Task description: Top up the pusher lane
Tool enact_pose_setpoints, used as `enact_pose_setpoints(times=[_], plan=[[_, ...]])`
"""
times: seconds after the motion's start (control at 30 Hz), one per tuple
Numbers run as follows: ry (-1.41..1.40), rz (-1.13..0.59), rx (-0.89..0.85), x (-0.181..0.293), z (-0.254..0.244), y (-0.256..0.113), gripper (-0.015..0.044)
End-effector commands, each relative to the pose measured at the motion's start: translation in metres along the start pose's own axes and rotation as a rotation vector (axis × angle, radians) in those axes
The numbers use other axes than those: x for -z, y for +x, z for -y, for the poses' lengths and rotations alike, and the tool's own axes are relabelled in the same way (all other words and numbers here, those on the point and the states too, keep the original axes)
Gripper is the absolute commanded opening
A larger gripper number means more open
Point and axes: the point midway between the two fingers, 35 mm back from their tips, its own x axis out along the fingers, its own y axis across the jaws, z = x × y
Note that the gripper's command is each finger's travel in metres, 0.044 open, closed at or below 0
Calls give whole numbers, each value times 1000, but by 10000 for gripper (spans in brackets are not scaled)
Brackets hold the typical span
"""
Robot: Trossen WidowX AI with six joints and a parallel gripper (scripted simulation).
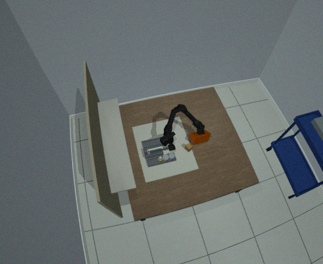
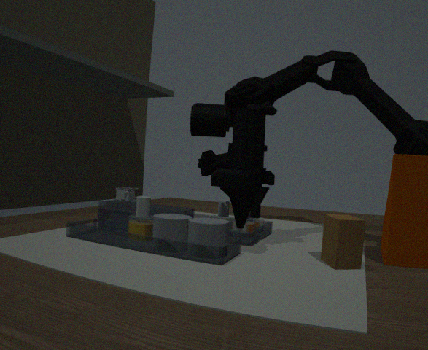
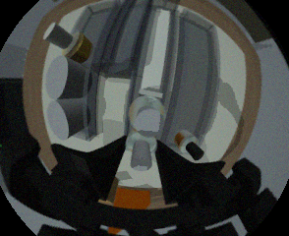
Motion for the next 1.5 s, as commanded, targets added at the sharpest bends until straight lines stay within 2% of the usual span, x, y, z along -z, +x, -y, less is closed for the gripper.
enact_pose_setpoints(times=[0.0, 0.17, 0.53, 1.03, 1.47], plan=[[6, 0, 1, 1, 0, 0, 0], [6, 0, 1, 1, 0, 0, 0], [6, 0, 1, 0, 0, 0, 289], [6, 0, 0, 2, 0, -20, 291], [4, -1, -1, 42, -2, -22, 291]])
